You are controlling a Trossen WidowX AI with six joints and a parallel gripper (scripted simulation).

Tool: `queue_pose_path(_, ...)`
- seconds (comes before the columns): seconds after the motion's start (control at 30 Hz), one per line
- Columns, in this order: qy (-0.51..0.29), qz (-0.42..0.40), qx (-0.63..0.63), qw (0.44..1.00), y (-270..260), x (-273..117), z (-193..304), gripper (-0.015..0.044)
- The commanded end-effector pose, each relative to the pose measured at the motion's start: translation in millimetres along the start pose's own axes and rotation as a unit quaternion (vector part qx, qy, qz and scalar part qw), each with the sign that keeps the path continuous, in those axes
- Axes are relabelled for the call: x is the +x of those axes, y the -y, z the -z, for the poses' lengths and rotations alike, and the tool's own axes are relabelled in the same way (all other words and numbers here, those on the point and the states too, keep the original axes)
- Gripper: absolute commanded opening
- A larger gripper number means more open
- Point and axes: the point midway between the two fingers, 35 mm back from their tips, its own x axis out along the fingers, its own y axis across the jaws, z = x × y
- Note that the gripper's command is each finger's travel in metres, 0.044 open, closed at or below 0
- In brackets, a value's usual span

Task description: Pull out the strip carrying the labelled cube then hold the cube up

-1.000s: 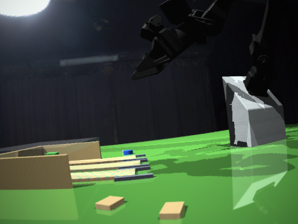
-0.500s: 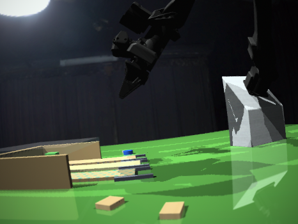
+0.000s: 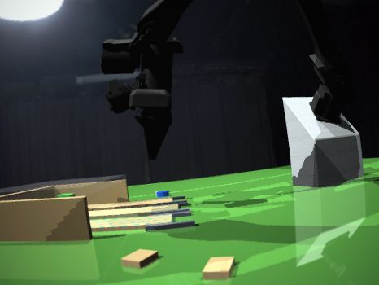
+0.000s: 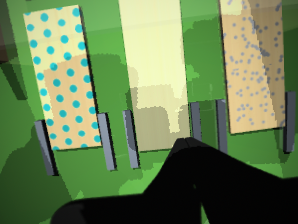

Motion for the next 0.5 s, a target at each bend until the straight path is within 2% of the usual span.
queue_pose_path(0.0,-0.070,0.009,0.001,0.998,-8,14,2,0.0000)
queue_pose_path(0.47,-0.069,0.009,0.001,0.998,-9,26,4,0.0000)
